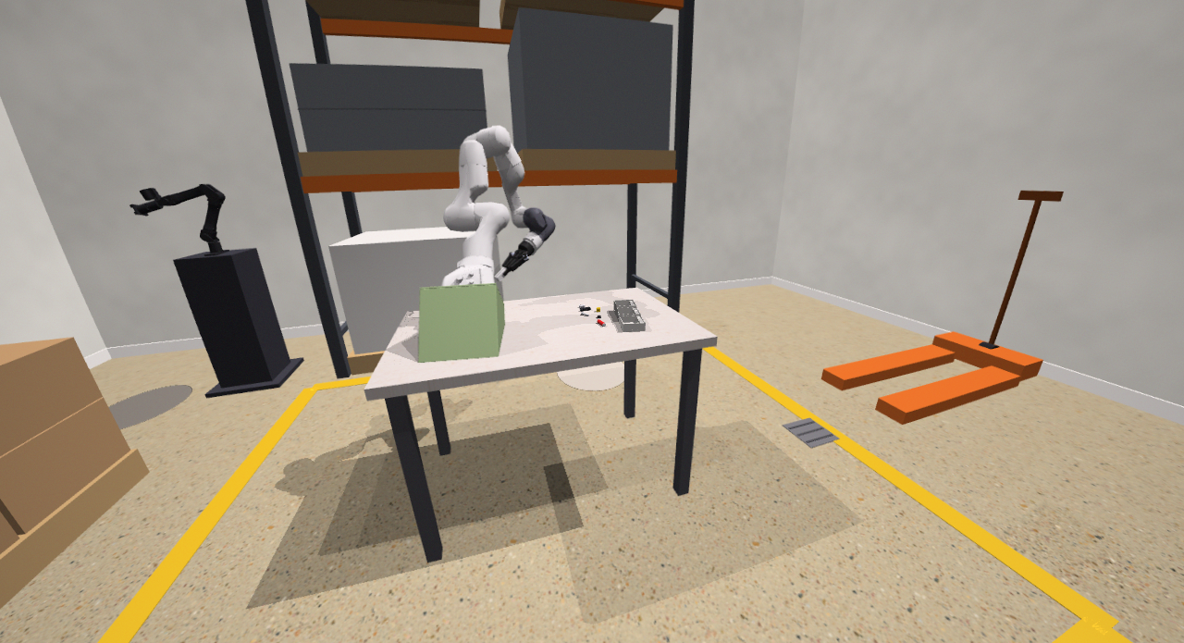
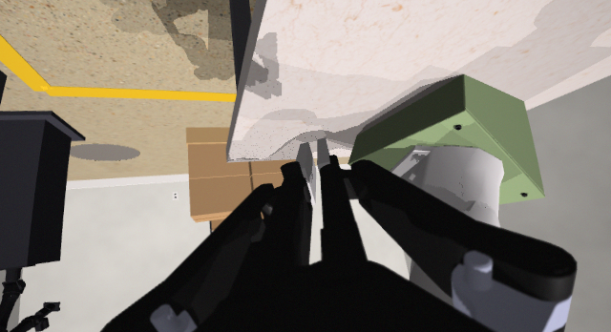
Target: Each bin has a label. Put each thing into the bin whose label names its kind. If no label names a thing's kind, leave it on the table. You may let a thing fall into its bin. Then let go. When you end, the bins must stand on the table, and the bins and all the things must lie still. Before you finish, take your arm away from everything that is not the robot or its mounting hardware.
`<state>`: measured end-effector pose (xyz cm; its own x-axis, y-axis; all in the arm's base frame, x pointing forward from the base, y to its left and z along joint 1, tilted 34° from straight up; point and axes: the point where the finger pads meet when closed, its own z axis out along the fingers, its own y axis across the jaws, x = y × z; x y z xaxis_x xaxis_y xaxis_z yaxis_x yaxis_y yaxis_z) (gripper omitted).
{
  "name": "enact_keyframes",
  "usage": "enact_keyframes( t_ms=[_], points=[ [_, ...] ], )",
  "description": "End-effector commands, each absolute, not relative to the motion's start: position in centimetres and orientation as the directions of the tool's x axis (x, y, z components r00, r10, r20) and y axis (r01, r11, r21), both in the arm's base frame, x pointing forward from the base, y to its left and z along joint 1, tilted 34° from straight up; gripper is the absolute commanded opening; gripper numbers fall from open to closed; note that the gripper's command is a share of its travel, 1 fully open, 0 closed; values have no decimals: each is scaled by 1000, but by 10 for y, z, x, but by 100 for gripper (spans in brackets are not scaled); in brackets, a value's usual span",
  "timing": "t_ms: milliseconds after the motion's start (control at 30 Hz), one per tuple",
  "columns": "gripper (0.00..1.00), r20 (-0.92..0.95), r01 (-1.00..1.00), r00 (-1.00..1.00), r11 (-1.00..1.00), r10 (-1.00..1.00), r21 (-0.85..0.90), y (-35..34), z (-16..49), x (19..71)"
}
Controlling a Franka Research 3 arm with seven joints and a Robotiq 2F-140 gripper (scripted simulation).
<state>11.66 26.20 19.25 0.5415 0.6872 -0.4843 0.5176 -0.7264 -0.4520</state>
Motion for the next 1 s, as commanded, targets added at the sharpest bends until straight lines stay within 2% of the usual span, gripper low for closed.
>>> enact_keyframes(
  t_ms=[0, 167, 233, 533, 667, 967],
  points=[
    [5, -408, 485, 589, -709, 697, -511, 267, 187, 140],
    [5, -407, 484, 591, -710, 696, -512, 266, 184, 158],
    [5, -364, 431, 656, -725, 661, -538, 263, 182, 174],
    [5, -318, 379, 723, -737, 614, -560, 248, 172, 231],
    [5, -318, 379, 723, -737, 614, -560, 248, 172, 231],
    [5, -227, 285, 839, -756, 494, -589, 222, 163, 281]
  ],
)
